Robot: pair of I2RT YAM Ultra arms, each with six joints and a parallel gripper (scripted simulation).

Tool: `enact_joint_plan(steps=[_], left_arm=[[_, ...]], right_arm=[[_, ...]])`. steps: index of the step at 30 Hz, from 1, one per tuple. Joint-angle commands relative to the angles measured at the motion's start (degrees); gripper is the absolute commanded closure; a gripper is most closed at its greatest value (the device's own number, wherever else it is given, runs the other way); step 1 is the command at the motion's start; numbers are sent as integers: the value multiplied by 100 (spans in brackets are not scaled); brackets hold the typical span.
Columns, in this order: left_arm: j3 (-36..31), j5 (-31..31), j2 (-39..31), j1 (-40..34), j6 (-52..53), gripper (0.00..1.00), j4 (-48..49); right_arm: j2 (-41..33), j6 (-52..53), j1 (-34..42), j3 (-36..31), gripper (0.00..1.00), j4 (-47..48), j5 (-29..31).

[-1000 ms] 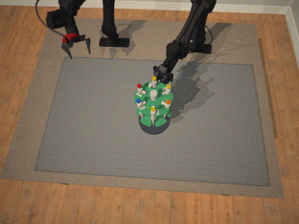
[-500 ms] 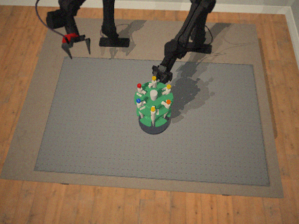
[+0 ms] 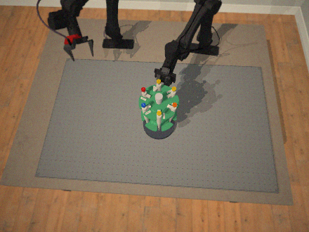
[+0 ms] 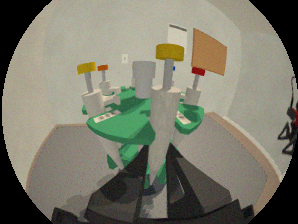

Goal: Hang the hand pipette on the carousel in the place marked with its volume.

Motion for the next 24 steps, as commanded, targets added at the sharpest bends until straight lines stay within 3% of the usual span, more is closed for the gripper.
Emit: enact_joint_plan(steps=[1, 21, 24], left_arm=[[224, -134, -209, 73, 25, 88, 288], [224, -134, -209, 74, 24, 88, 289], [402, -974, 135, -316, -21, 88, 222]], right_arm=[[-32, -68, -54, 89, 0, 77, -133], [-32, -68, -54, 89, 0, 77, -133], [-32, -68, -54, 89, 0, 77, -133]])
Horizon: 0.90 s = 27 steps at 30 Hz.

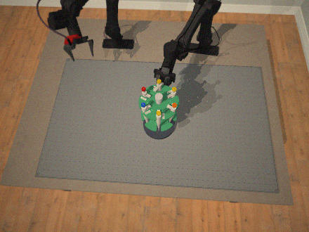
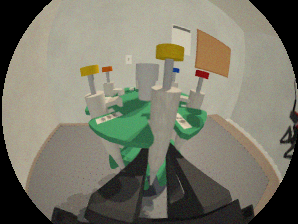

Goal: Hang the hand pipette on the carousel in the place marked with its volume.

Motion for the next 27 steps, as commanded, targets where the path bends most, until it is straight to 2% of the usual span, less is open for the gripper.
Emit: enact_joint_plan(steps=[1, 2, 4, 5, 27], left_arm=[[308, -653, 73, -237, -21, 88, 220], [308, -653, 73, -237, -21, 88, 220], [473, -1239, 212, -413, -14, 88, 191], [495, -1278, 231, -421, -7, 88, 191], [526, -1343, 77, -363, 24, 88, 218]], right_arm=[[-32, -68, -54, 89, 0, 77, -133], [-32, -68, -54, 89, 0, 77, -133], [-32, -68, -54, 89, 0, 77, -133], [-32, -68, -54, 89, 0, 77, -133], [-32, -68, -54, 89, 0, 77, -133]])
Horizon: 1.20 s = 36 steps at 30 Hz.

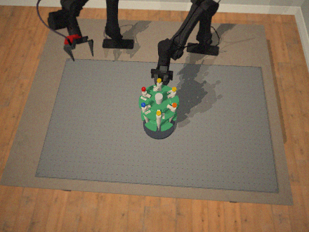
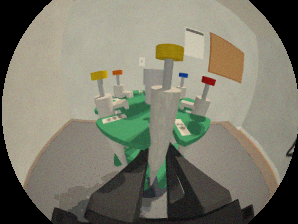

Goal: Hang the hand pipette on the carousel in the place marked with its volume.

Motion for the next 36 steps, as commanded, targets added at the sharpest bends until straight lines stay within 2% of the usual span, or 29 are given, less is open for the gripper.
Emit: enact_joint_plan(steps=[1, 26, 27, 31, 36], left_arm=[[205, -104, -161, 13, 26, 88, 214], [205, -104, -161, 13, 26, 88, 214], [310, -380, 106, -140, 11, 88, 176], [687, -1420, 421, -420, 18, 88, 9], [786, -1527, 285, -385, 14, 88, 28]], right_arm=[[-32, -68, -54, 89, 0, 77, -133], [-32, -68, -54, 89, 0, 77, -133], [-32, -68, -54, 89, 0, 77, -133], [-32, -68, -54, 89, 0, 77, -133], [-32, -68, -54, 89, 0, 77, -133]])
